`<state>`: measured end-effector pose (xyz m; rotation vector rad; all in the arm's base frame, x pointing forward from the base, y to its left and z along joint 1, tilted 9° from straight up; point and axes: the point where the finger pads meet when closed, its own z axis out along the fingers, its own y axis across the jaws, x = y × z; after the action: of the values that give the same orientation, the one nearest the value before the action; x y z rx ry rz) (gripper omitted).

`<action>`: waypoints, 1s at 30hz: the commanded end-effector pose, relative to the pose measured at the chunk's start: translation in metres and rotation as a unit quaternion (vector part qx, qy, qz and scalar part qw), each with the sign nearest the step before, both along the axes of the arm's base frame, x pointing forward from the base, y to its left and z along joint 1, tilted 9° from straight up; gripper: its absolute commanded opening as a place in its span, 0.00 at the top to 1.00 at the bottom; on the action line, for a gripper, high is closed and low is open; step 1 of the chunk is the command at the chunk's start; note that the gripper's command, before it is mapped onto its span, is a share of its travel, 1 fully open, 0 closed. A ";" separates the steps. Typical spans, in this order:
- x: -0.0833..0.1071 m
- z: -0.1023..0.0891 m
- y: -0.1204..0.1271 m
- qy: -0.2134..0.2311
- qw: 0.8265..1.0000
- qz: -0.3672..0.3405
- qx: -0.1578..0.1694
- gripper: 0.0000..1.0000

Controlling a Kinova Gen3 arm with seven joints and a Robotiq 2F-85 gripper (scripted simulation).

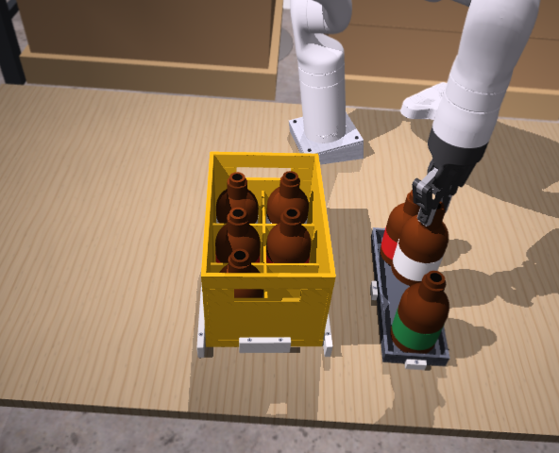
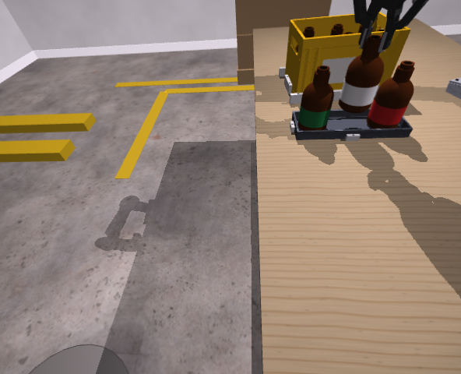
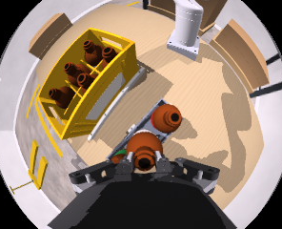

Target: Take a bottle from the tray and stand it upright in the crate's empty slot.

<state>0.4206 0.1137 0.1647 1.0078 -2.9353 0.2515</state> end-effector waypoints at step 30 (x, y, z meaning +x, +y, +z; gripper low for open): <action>0.001 0.024 0.004 -0.003 1.000 -0.001 0.000 1.00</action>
<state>0.4208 0.1173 0.1878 1.0067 -2.9388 0.2536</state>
